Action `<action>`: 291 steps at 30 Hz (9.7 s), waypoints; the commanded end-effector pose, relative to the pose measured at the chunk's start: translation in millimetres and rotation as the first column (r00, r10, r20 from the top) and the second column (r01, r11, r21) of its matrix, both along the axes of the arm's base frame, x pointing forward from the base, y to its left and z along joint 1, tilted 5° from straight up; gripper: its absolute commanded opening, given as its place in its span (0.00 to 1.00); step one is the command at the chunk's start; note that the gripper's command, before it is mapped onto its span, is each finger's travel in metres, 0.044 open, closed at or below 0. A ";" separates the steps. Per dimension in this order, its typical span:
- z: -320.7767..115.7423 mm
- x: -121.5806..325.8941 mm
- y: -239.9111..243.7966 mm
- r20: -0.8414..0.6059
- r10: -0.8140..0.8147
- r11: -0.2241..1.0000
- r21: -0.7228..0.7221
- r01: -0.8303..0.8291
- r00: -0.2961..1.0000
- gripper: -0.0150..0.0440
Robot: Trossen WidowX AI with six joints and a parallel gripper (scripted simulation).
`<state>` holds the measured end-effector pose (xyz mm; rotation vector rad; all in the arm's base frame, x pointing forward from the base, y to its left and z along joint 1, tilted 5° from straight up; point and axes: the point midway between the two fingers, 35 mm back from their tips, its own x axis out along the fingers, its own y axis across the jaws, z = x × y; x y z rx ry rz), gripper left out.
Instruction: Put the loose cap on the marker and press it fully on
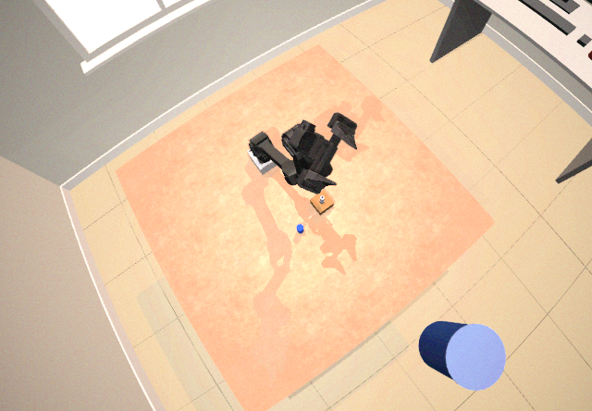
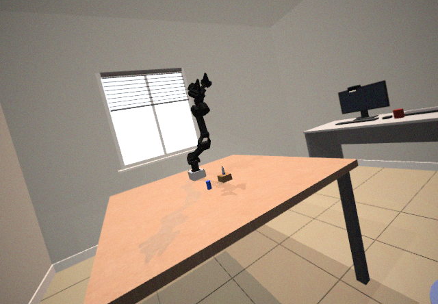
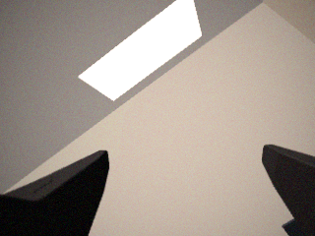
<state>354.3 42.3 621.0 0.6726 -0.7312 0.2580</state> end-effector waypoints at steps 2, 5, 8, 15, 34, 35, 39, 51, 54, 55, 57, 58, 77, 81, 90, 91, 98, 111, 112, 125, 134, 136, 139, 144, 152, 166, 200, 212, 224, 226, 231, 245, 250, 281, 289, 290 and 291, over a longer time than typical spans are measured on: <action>5.9 -8.6 5.5 0.026 0.029 0.999 0.014 -0.029 0.999 0.84; 29.5 -47.4 25.1 0.138 0.149 0.985 0.067 -0.160 0.979 0.71; 51.4 -90.9 38.3 0.257 0.268 0.946 0.112 -0.304 0.929 0.67; 90.5 -199.6 37.5 0.539 0.492 0.737 0.160 -0.656 0.684 0.67; 82.7 -381.2 -151.0 0.932 0.216 -0.231 -0.241 -0.943 -0.291 0.67; 78.4 -382.5 -164.0 0.930 0.170 -0.270 -0.274 -0.923 -0.326 0.67; 57.4 -379.2 -215.7 0.901 -0.031 -0.394 -0.410 -0.823 -0.434 0.67; -44.1 -291.9 -348.3 0.587 -0.683 -0.418 -0.802 -0.426 -0.435 0.67; -72.1 -258.4 -364.7 0.470 -0.798 -0.354 -0.873 -0.336 -0.378 0.67; -81.3 -247.3 -368.6 0.430 -0.829 -0.329 -0.892 -0.311 -0.357 0.67; -96.3 -229.6 -373.7 0.367 -0.873 -0.283 -0.918 -0.279 -0.320 0.67; -105.6 -219.6 -376.3 0.330 -0.896 -0.253 -0.930 -0.267 -0.299 0.67; -303.3 -25.4 -304.1 -0.406 -0.910 0.339 -0.845 -0.414 0.085 0.67; -351.5 1.4 -261.6 -0.569 -0.818 0.452 -0.727 -0.517 0.084 0.67; -450.1 19.1 -145.2 -0.794 -0.600 0.573 -0.343 -0.744 -0.096 0.67; -460.1 18.2 -131.3 -0.804 -0.580 0.576 -0.290 -0.764 -0.132 0.67; -502.4 2.9 -67.2 -0.789 -0.524 0.568 -0.041 -0.822 -0.322 0.67; -547.9 2.1 -62.4 -0.789 -0.523 0.568 -0.041 -0.822 -0.323 0.67; -551.5 2.1 -62.1 -0.789 -0.523 0.568 -0.041 -0.822 -0.323 0.67; -569.5 4.4 -61.1 -0.789 -0.523 0.568 -0.041 -0.822 -0.323 0.67; -583.9 5.7 -60.2 -0.789 -0.523 0.568 -0.040 -0.822 -0.323 0.67; -587.1 5.8 -60.0 -0.789 -0.523 0.568 -0.040 -0.822 -0.323 0.67; -591.9 6.1 -59.7 -0.789 -0.523 0.568 -0.040 -0.822 -0.323 0.67; -599.8 6.2 -59.2 -0.789 -0.523 0.568 -0.040 -0.822 -0.323 0.67; -605.2 5.9 -58.7 -0.789 -0.523 0.568 -0.040 -0.822 -0.323 0.54; -601.5 5.3 -59.5 -0.786 -0.527 0.569 -0.042 -0.821 -0.325 0.25; -524.0 -12.8 -12.7 -0.790 -0.520 0.568 -0.037 -0.822 -0.324 0.25; -506.2 -31.0 27.3 -0.792 -0.517 0.568 -0.033 -0.822 -0.325 0.25; -489.2 -54.6 62.9 -0.794 -0.514 0.568 -0.030 -0.822 -0.326 0.25; -486.7 -58.6 67.9 -0.794 -0.513 0.569 -0.030 -0.822 -0.326 0.25; -488.1 -59.9 69.7 -0.794 -0.513 0.569 -0.029 -0.822 -0.326 0.25; -504.0 -57.6 71.0 -0.794 -0.513 0.569 -0.029 -0.822 -0.326 0.25; -512.2 -56.5 71.7 -0.794 -0.513 0.569 -0.029 -0.822 -0.326 0.25; -545.0 -54.7 73.0 -0.793 -0.516 0.566 -0.031 -0.824 -0.325 0.30; -545.0 -54.7 73.0 -0.793 -0.516 0.566 -0.031 -0.824 -0.325 0.65; -545.0 -54.7 73.0 -0.793 -0.516 0.566 -0.031 -0.824 -0.325 0.70; -545.0 -54.7 73.0 -0.793 -0.516 0.566 -0.031 -0.824 -0.325 0.74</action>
